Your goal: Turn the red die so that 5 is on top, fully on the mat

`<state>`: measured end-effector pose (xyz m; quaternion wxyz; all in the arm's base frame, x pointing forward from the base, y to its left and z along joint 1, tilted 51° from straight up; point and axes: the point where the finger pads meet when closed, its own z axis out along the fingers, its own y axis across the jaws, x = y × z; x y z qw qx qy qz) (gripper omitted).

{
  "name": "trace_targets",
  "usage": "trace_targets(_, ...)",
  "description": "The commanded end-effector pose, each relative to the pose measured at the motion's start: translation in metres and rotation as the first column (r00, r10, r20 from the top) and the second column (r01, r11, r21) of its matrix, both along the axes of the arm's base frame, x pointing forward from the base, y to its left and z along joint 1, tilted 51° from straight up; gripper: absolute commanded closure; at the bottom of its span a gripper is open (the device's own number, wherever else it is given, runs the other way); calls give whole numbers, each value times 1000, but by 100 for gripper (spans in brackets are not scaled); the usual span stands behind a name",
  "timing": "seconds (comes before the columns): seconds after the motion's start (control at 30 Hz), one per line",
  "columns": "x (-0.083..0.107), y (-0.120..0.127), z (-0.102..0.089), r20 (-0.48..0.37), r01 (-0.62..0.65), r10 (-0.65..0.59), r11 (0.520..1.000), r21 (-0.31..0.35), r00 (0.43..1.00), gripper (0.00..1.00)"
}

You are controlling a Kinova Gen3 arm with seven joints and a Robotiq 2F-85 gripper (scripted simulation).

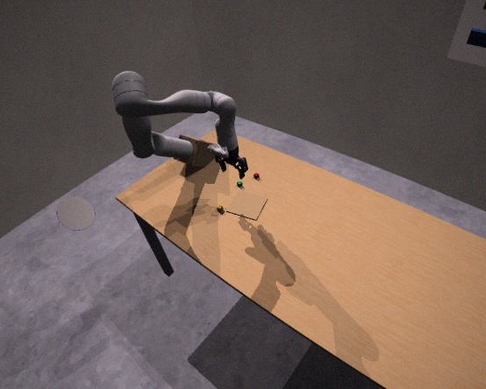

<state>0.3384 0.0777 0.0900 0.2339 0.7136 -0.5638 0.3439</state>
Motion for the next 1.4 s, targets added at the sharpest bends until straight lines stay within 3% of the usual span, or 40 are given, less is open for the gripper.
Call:
trace_targets(0.0,-4,-3,4,6,12,-12,1000,-7,1000,0)
trace_targets(1.37,-17,-22,16,34,55,-54,998,-30,998,0)
